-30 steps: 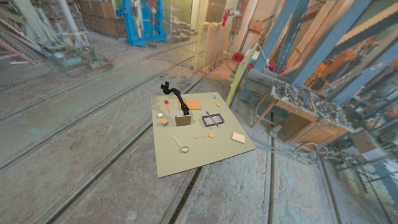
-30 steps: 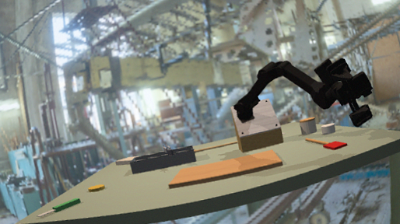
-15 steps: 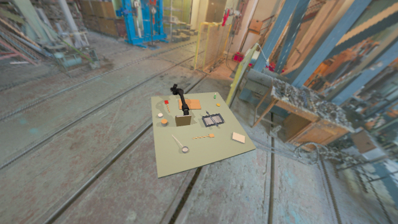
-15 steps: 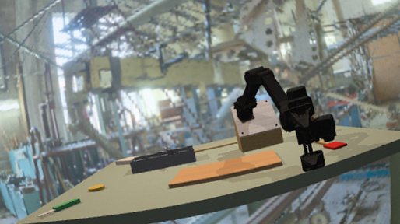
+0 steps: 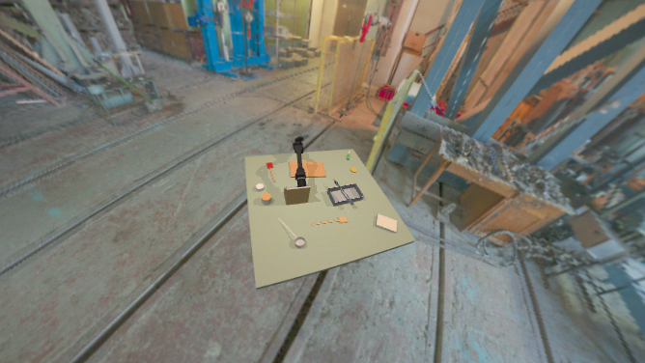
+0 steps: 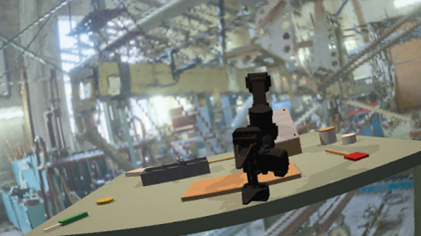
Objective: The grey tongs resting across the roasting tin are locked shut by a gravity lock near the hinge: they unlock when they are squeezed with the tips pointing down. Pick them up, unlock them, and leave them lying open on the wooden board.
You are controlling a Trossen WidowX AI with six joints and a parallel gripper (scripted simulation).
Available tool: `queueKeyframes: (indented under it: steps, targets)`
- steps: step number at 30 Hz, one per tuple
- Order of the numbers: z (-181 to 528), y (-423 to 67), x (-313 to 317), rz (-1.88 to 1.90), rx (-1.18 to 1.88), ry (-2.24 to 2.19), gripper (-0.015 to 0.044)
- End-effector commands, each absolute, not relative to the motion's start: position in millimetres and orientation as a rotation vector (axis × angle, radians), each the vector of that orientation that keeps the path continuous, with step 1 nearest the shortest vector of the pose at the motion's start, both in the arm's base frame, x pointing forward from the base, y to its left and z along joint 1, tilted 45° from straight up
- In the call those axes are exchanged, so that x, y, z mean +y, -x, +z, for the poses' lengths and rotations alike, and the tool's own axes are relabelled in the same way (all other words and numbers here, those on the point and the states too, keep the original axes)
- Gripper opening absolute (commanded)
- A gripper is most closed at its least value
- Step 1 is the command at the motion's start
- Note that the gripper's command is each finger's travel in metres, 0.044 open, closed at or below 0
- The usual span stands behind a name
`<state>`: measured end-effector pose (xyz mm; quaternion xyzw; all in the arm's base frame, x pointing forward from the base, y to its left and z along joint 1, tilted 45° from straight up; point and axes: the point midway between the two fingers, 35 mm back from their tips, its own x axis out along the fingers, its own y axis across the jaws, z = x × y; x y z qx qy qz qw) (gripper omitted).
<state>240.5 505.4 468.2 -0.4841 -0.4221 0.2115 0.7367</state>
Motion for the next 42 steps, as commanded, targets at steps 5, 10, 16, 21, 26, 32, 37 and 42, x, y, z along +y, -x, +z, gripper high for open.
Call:
queueKeyframes:
  steps: [5, 10, 16, 21, 26, 32, 37, 42]
  targets:
    - [444, -319, 461, 0.462, -0.820, 1.242, 0.0440]
    - [419, -377, 421, 0.440, -0.712, 1.362, 0.0440]
    - [377, -445, 369, 0.445, -0.555, 1.530, 0.0440]
    - [355, -469, 344, 0.472, -0.488, 1.582, 0.0440]
    - [302, -506, 300, 0.562, -0.336, 1.660, 0.0440]
    - [230, -540, 226, 0.698, -0.124, 1.729, 0.0440]
    - [173, -549, 156, 0.823, 0.065, 1.698, 0.0440]
    - [116, -543, 84, 0.973, 0.226, 1.643, 0.0440]
